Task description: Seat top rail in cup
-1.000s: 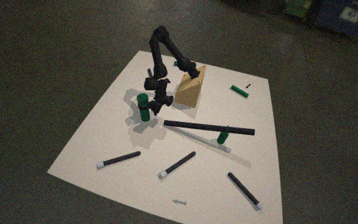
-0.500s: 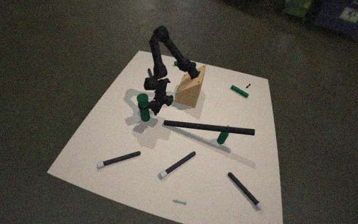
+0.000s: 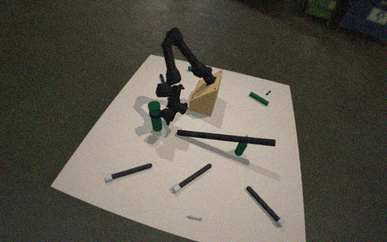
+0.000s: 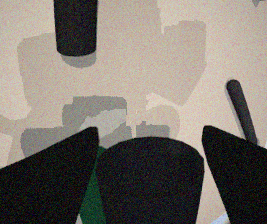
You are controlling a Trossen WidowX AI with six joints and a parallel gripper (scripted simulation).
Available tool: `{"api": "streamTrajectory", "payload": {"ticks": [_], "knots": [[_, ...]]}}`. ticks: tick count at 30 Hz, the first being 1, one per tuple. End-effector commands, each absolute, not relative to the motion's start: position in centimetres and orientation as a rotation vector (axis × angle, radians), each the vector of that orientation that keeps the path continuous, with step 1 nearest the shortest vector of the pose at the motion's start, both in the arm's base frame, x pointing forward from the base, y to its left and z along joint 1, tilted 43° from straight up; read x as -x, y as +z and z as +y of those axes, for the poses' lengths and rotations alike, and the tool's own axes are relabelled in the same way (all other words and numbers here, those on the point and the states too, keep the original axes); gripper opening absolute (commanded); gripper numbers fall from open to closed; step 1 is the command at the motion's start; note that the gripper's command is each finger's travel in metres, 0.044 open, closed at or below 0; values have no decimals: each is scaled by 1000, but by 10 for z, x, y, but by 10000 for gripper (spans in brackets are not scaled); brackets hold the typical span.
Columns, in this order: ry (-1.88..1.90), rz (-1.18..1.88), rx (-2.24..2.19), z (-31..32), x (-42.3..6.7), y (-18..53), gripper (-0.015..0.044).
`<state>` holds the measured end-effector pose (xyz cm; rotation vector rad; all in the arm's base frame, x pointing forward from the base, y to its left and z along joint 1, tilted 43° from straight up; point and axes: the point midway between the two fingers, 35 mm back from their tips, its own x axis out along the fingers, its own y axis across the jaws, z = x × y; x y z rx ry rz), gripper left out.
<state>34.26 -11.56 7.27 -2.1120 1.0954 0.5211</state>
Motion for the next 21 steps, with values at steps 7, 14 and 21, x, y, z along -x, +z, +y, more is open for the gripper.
{"api": "streamTrajectory", "payload": {"ticks": [7, 14, 21], "knots": [[522, 1095, 2107, -83, -341, 73, 440], [518, 1093, 2112, -62, -338, 74, 440], [366, 1093, 1809, -36, -339, 67, 440]]}}
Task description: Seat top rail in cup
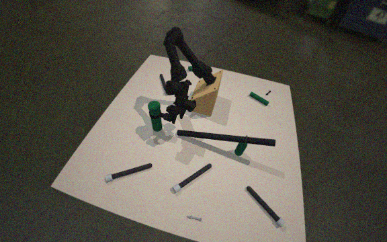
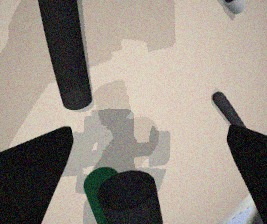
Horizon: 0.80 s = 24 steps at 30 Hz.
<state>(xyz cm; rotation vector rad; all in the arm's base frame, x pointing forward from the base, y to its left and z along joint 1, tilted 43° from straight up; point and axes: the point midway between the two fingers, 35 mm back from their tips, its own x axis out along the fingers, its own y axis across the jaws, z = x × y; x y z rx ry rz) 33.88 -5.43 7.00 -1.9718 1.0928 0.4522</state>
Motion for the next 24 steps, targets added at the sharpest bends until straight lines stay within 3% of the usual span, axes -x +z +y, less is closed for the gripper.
{"api": "streamTrajectory", "payload": {"ticks": [1, 12, 24], "knots": [[330, 1093, 1743, -29, -339, 66, 440], [-76, 1054, 1077, 45, -324, 59, 440], [-299, 951, 717, 86, -310, 60, 440]]}}
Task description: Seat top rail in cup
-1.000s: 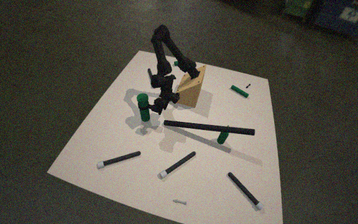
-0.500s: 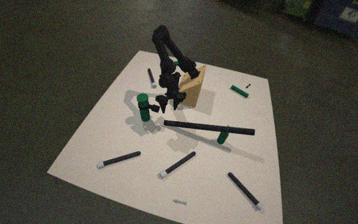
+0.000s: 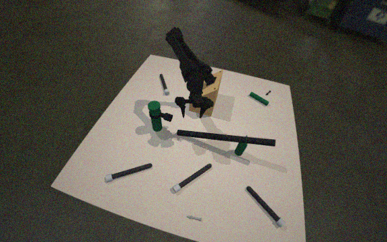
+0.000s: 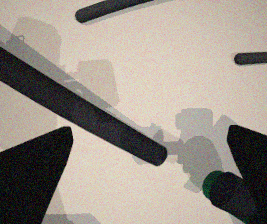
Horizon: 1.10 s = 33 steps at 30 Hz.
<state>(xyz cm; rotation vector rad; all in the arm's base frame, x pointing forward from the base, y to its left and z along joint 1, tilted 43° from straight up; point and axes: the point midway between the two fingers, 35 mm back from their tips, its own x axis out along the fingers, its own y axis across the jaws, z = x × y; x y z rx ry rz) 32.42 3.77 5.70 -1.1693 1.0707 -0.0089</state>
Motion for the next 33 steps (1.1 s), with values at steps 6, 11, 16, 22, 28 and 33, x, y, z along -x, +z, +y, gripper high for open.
{"api": "streamTrajectory", "payload": {"ticks": [6, 11, 16, 22, 28, 33], "knots": [[-301, 949, 713, 86, -309, 60, 440], [-301, 949, 713, 86, -309, 60, 440], [-301, 949, 713, 86, -309, 60, 440], [-382, 959, 582, 83, -313, 53, 440], [-684, 948, 149, 72, -322, 28, 440], [-981, 867, -214, 60, -327, 4, 440]]}}
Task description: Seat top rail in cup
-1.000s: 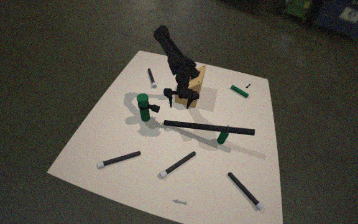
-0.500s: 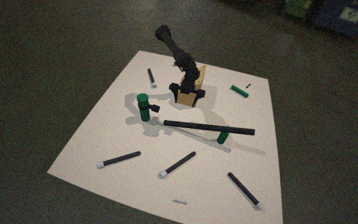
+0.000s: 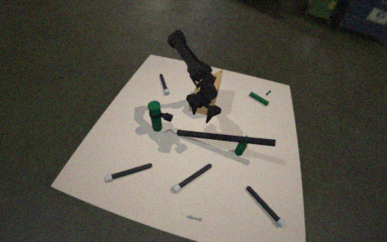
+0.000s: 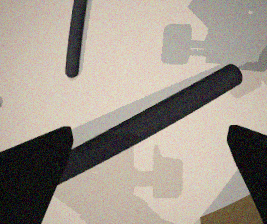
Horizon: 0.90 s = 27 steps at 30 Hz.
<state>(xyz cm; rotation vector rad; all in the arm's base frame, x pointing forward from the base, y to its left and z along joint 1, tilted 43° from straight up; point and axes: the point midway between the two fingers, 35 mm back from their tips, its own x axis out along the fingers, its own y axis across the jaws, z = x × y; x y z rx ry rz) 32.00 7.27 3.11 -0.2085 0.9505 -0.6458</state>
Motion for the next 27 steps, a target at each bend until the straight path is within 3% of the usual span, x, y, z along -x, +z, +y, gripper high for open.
{"api": "streamTrajectory", "payload": {"ticks": [1, 7, 27], "knots": [[-1042, 841, -283, 58, -327, 0, 440], [-1372, 649, -631, 43, -328, -26, 440], [-1382, 642, -641, 43, -328, -27, 440]]}}
